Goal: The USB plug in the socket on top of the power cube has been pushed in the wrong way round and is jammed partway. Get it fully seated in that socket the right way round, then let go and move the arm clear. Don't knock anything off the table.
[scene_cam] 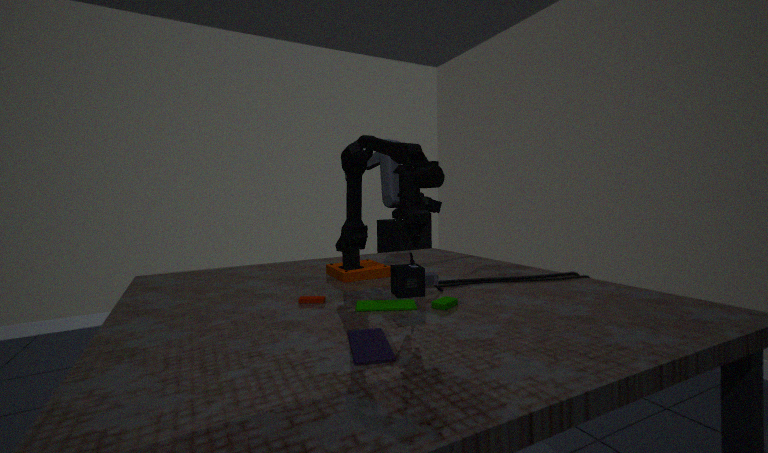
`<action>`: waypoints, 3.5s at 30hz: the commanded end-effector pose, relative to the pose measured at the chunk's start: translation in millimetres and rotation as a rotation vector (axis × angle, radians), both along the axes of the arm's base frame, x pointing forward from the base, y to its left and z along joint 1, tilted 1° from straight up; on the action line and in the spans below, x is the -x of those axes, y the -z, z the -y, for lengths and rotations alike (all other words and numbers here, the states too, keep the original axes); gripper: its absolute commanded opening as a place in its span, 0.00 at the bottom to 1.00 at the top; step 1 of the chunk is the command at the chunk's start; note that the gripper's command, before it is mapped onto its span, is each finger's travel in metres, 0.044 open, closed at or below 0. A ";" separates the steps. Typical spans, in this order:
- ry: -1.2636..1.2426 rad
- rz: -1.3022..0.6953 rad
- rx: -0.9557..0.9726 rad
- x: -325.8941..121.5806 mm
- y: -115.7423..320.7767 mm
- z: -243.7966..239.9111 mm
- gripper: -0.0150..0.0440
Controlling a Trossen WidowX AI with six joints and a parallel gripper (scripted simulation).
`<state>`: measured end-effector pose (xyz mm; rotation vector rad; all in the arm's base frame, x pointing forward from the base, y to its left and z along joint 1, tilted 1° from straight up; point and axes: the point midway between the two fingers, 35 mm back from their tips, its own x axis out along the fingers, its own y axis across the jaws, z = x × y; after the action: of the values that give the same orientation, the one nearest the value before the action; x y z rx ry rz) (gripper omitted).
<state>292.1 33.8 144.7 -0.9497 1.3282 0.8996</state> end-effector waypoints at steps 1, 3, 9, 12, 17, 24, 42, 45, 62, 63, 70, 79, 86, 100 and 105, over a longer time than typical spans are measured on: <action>-0.003 -0.008 0.007 -0.1 6.8 1.0 1.00; -0.003 -0.008 0.007 -0.2 8.8 1.0 1.00; -0.003 -0.008 0.007 -0.6 14.8 0.9 1.00; -0.003 -0.008 0.007 -0.7 17.8 1.0 1.00; -0.003 -0.008 0.007 -0.9 22.8 1.0 1.00; -0.003 -0.008 0.007 -1.0 27.2 1.1 1.00; 0.000 -0.005 0.001 -0.6 25.4 0.2 0.47; 0.000 -0.005 0.001 -0.6 25.4 0.2 0.33; 0.000 -0.005 0.001 -0.6 25.4 0.2 0.25; 0.000 -0.005 0.001 -0.6 25.4 0.2 0.25; 0.000 -0.005 0.001 -0.6 22.5 0.2 0.25; 0.000 -0.005 0.001 -0.4 16.5 0.1 0.25; 0.000 -0.005 0.001 -0.2 11.8 0.1 0.25; 0.000 -0.005 0.001 0.1 2.5 -0.1 0.25; 0.000 -0.005 0.001 0.2 -0.8 -0.1 0.25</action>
<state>292.2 33.8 142.6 -0.9495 1.3325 0.9032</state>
